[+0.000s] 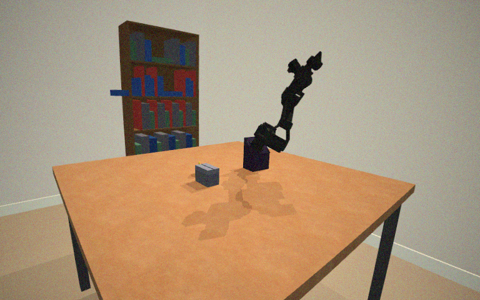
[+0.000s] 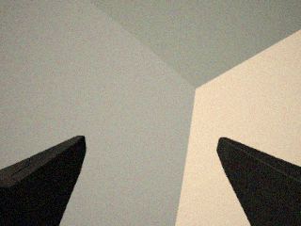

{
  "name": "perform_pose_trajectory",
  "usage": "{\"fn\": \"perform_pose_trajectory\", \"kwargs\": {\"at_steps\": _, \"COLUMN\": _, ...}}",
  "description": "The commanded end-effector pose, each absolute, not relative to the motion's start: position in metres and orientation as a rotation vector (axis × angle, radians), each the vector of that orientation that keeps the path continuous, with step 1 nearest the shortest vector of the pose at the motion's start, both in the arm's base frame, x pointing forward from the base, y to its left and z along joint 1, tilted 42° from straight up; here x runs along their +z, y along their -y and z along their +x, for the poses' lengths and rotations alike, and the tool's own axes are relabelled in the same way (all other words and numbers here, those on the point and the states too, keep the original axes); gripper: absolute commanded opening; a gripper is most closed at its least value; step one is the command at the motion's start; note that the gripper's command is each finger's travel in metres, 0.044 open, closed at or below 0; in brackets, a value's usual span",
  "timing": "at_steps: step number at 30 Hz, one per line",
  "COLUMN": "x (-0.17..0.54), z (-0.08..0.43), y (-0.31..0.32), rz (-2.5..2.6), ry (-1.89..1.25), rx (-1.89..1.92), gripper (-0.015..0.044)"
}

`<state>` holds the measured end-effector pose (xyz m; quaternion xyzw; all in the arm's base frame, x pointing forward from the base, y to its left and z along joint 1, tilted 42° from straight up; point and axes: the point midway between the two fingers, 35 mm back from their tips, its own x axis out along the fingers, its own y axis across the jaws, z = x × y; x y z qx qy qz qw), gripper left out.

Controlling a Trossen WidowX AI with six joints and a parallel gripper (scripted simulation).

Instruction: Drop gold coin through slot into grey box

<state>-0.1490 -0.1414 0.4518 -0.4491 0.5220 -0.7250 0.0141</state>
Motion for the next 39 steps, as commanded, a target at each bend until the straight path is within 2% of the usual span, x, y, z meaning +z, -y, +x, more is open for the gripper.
{"fn": "perform_pose_trajectory", "kwargs": {"at_steps": 1, "x": 0.451, "z": -0.149, "y": 0.144, "rz": -1.395, "ry": -1.624, "rx": -2.247, "gripper": 0.0374}}
{"fn": "perform_pose_trajectory", "kwargs": {"at_steps": 9, "x": 0.399, "z": -0.138, "y": 0.251, "rz": -1.268, "ry": -1.551, "rx": -1.775, "gripper": 0.0164}}
{"fn": "perform_pose_trajectory", "kwargs": {"at_steps": 14, "x": 0.353, "z": -0.102, "y": 0.312, "rz": -1.202, "ry": -1.475, "rx": -1.452, "gripper": 0.0161}}
{"fn": "perform_pose_trajectory", "kwargs": {"at_steps": 20, "x": 0.292, "z": -0.037, "y": 0.362, "rz": -1.132, "ry": -1.375, "rx": -1.063, "gripper": 0.0161}}
{"fn": "perform_pose_trajectory", "kwargs": {"at_steps": 31, "x": 0.202, "z": 0.079, "y": 0.378, "rz": -1.019, "ry": -1.207, "rx": -0.549, "gripper": 0.0161}}
{"fn": "perform_pose_trajectory", "kwargs": {"at_steps": 39, "x": 0.118, "z": 0.181, "y": 0.339, "rz": -0.907, "ry": -1.099, "rx": -0.001, "gripper": 0.0161}}
